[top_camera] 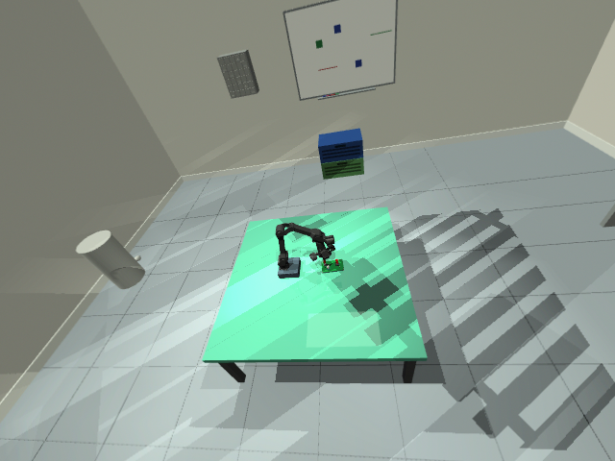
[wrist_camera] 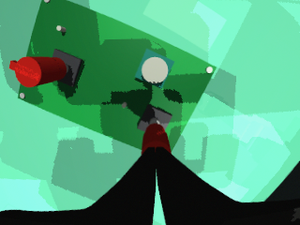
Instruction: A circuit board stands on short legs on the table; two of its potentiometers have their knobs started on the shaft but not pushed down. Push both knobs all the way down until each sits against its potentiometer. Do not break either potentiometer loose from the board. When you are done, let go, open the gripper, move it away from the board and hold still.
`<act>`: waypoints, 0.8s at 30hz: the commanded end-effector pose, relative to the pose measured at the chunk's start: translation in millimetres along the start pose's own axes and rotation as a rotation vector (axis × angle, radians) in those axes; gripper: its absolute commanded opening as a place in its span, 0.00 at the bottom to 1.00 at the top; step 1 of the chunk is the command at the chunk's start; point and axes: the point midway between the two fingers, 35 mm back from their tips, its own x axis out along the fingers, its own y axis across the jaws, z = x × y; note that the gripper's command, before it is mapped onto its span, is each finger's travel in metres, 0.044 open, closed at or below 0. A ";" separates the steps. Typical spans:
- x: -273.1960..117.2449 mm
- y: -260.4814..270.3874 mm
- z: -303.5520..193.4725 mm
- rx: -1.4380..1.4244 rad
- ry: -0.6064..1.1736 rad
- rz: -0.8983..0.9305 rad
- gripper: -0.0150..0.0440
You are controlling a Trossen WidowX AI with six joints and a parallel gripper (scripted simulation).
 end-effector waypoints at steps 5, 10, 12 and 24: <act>16.6 1.1 0.2 0.005 0.008 -0.012 0.25; 20.0 1.1 0.1 0.005 0.008 -0.012 0.25; 20.0 1.1 0.1 0.005 0.008 -0.012 0.25; 23.8 1.0 0.1 0.005 0.008 -0.012 0.25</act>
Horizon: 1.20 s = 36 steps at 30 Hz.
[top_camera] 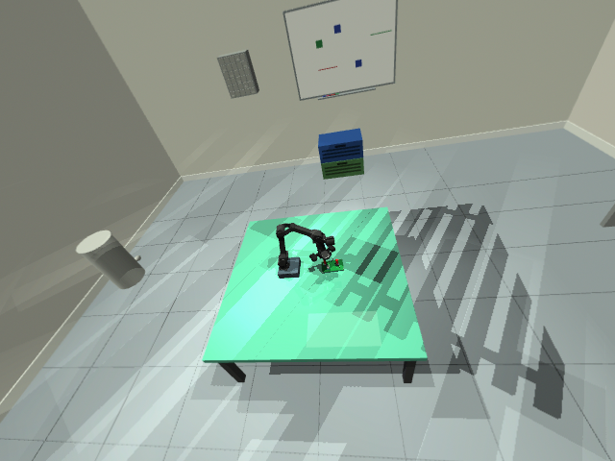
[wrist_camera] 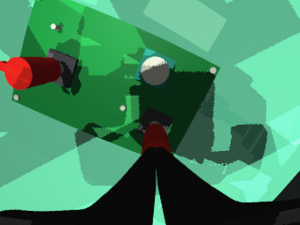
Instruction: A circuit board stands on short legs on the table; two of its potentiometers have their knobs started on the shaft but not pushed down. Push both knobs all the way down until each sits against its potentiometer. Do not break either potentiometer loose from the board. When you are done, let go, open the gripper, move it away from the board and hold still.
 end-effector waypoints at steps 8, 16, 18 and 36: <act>15.6 1.1 0.2 0.004 0.009 -0.013 0.25; 17.7 1.1 0.2 0.004 0.009 -0.013 0.25; 17.7 1.1 0.2 0.004 0.009 -0.013 0.25; 18.5 1.1 0.2 0.004 0.009 -0.013 0.25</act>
